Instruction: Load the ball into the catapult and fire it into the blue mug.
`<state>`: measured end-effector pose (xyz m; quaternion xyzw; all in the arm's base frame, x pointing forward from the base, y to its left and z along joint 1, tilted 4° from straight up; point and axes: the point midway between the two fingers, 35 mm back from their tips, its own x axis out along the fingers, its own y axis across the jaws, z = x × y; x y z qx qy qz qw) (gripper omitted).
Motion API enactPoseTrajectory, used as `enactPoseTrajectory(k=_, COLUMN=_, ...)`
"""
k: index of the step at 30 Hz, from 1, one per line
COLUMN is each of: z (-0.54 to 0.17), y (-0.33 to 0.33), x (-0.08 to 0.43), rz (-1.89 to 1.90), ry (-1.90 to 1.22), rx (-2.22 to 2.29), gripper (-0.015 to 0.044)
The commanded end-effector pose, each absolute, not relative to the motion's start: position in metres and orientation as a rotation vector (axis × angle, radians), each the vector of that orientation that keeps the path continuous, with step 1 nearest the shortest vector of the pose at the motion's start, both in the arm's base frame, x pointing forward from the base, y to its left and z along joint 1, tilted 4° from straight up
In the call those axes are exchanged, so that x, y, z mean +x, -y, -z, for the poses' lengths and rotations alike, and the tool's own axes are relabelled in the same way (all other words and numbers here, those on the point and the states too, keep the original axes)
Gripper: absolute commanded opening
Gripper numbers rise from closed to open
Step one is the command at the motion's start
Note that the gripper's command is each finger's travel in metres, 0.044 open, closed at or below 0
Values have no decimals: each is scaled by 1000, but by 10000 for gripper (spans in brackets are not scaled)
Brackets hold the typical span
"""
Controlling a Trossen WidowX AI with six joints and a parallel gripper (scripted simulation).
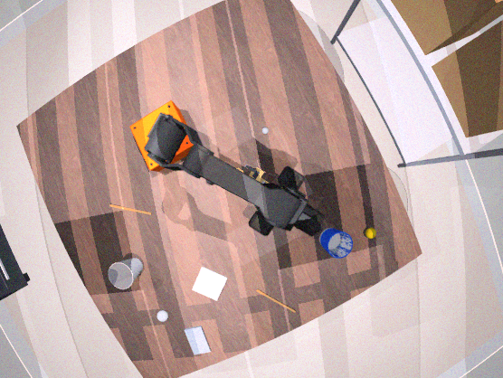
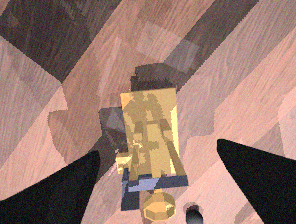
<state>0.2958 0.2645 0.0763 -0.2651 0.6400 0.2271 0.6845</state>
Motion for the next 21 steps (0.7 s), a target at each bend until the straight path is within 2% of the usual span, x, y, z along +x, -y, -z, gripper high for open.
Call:
enactPoseTrajectory(k=1, z=-66, y=-261, x=292, rz=-501, ry=-1468, rx=-609, gripper=440)
enactPoseTrajectory(k=5, z=-77, y=-261, x=290, rz=-509, ry=-1459, rx=-608, gripper=440)
enactPoseTrajectory(k=10, z=-33, y=-259, x=293, rz=-508, ry=-1459, rx=-608, gripper=440)
enactPoseTrajectory(k=21, z=-22, y=-259, x=293, rz=-508, ry=-1459, rx=-608, gripper=440)
